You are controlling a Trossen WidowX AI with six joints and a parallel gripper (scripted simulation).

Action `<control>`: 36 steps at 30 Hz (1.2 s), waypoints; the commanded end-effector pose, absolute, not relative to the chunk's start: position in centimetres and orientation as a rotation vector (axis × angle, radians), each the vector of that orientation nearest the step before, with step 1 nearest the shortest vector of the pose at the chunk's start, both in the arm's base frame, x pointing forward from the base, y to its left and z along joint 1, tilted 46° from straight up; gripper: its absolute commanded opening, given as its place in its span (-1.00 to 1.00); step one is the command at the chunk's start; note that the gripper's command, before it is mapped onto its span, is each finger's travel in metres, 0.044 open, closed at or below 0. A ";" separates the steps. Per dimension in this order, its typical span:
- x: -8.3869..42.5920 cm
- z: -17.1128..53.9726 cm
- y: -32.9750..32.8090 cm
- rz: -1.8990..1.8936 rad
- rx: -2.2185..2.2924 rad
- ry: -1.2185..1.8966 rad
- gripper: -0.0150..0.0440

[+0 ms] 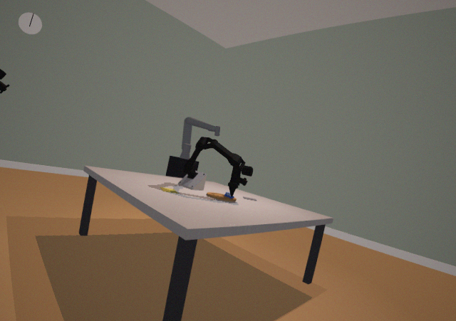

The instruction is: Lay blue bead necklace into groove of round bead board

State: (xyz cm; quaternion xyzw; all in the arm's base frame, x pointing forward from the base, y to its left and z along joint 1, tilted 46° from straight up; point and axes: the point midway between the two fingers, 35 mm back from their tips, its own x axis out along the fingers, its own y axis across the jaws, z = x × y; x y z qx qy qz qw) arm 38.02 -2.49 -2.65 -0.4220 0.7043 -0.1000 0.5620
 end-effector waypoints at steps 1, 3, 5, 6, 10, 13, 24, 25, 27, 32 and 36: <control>37.9 -2.7 -2.8 -0.241 -0.998 1.665 -0.49; 37.9 -2.7 -2.8 -0.241 -0.998 1.665 -0.49; 37.9 -2.7 -2.8 -0.241 -0.998 1.665 -0.49; 37.9 -2.7 -2.8 -0.241 -0.998 1.665 -0.49; 37.9 -2.7 -2.8 -0.241 -0.998 1.665 -0.49; 37.9 -2.7 -2.8 -0.241 -0.998 1.665 -0.49; 37.9 -3.2 -3.4 -0.241 -0.998 1.665 -0.49; 37.9 -3.2 -3.4 -0.241 -0.998 1.665 -0.49; 37.9 -3.2 -3.4 -0.241 -0.998 1.665 -0.49; 37.9 -3.2 -3.4 -0.241 -0.998 1.665 -0.49; 37.9 -3.2 -3.4 -0.241 -0.998 1.665 -0.49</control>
